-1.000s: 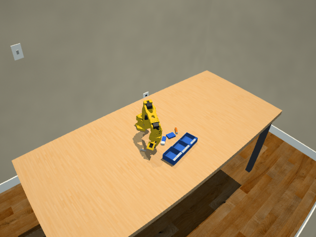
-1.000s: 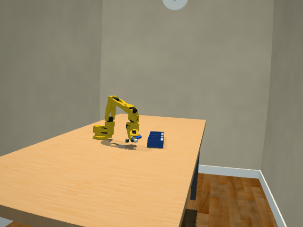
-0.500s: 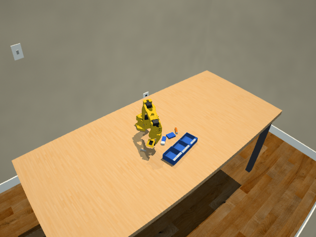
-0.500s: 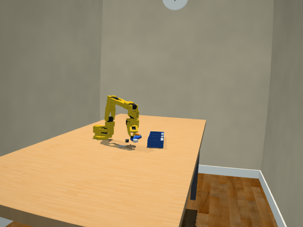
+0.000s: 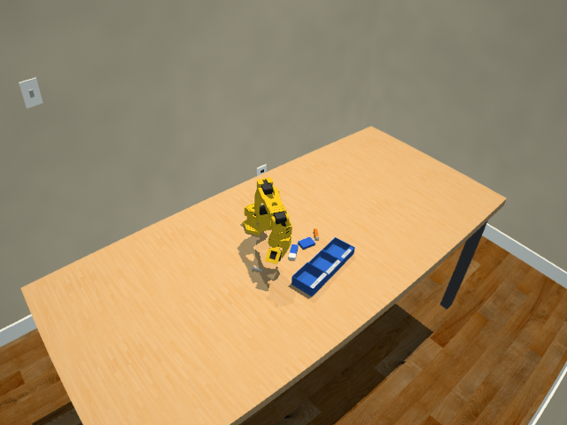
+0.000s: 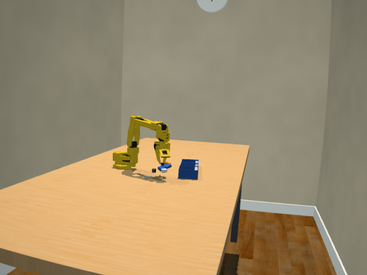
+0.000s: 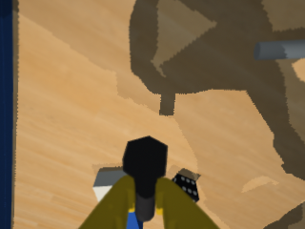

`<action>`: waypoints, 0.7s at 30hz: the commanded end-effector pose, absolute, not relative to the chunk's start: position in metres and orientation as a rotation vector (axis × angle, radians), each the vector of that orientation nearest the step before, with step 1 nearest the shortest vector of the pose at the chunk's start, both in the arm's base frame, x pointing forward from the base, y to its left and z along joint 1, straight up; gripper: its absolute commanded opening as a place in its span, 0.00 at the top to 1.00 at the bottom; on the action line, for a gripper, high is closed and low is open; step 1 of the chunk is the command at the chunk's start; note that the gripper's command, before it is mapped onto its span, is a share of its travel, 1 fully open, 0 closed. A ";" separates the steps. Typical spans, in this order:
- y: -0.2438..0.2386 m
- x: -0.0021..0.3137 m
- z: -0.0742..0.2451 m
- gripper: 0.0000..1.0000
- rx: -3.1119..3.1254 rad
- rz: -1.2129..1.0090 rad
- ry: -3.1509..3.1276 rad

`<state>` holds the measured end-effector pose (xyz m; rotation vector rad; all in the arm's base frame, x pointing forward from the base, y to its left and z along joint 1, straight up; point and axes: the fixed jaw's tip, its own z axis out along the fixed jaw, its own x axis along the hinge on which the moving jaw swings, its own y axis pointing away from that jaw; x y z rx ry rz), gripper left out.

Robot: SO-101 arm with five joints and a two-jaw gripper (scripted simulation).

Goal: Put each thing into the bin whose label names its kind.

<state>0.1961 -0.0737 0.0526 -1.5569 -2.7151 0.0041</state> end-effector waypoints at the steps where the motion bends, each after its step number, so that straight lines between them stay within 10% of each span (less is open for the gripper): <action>1: -0.072 0.209 0.064 1.00 -1.488 -0.008 -2.813; 21: -0.068 0.221 0.069 1.00 -1.346 -0.010 -2.906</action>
